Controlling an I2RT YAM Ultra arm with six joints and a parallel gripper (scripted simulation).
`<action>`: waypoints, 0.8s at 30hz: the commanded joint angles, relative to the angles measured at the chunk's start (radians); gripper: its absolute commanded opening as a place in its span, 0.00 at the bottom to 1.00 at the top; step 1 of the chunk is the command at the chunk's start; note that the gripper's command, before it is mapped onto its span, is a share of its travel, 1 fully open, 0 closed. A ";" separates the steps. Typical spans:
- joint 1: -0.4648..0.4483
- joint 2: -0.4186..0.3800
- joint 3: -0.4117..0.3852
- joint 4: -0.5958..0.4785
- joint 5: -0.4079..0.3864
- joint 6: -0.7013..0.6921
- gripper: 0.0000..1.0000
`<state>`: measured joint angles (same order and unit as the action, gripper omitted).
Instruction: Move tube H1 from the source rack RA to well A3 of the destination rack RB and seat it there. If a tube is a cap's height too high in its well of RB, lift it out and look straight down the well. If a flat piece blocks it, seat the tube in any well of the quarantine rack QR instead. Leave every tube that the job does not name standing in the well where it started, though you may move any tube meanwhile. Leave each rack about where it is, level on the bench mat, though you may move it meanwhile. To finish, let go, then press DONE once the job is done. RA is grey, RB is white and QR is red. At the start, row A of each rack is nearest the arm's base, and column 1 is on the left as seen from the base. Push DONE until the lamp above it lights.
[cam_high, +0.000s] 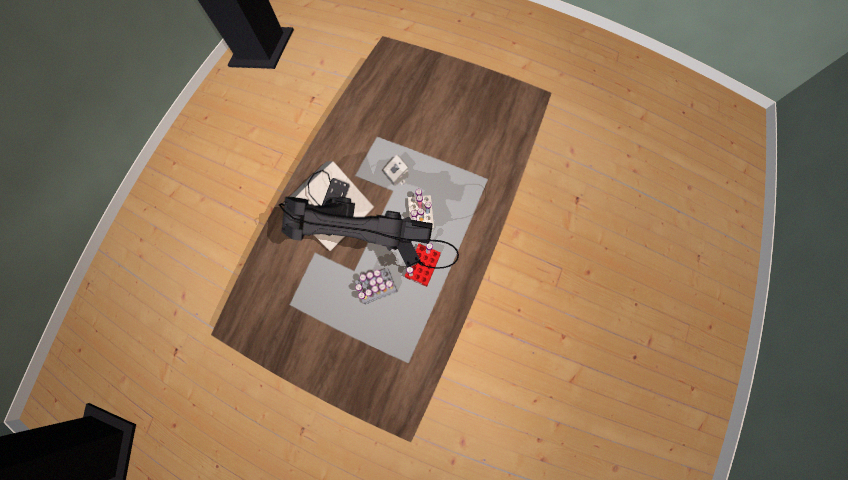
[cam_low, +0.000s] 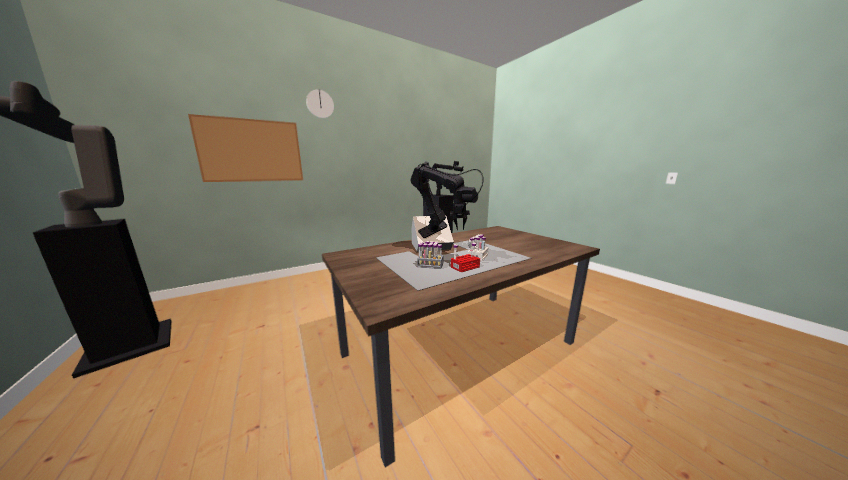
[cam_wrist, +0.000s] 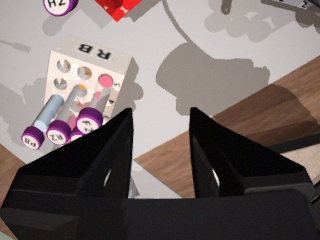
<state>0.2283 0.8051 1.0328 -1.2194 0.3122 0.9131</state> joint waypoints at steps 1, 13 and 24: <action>0.031 0.019 0.039 -0.041 0.103 0.107 0.30; 0.094 0.138 0.127 -0.016 0.141 0.173 0.30; 0.152 0.361 0.332 -0.047 0.171 0.228 0.30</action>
<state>0.3599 1.1473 1.3136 -1.2514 0.4580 1.1114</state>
